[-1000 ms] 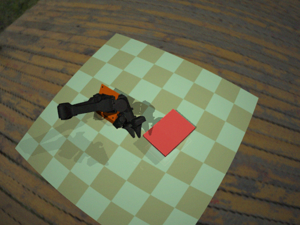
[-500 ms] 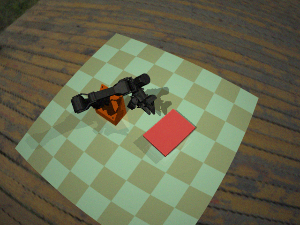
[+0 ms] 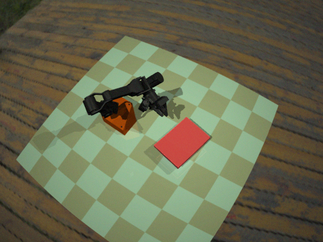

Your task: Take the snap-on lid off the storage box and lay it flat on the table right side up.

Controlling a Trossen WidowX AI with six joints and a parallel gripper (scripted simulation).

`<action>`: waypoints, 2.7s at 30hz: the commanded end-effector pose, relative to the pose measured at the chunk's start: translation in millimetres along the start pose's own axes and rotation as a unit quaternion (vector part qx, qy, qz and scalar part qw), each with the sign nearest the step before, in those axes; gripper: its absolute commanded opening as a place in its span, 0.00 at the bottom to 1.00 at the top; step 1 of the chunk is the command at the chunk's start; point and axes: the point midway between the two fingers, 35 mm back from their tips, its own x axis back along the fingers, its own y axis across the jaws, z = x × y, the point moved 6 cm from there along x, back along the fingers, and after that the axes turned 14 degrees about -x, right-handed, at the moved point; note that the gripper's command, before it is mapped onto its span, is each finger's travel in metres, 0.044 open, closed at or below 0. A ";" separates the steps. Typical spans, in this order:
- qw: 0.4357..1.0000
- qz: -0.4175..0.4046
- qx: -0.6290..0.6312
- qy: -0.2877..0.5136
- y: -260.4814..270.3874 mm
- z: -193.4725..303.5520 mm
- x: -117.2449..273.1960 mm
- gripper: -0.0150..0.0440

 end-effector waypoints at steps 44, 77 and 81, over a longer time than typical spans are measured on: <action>1.000 0.012 -0.002 0.003 -52.8 -8.3 -84.5 0.65; 1.000 0.000 0.001 -0.002 -52.5 -14.5 -114.0 0.41; 1.000 0.000 0.001 -0.002 -52.5 -14.5 -114.0 0.25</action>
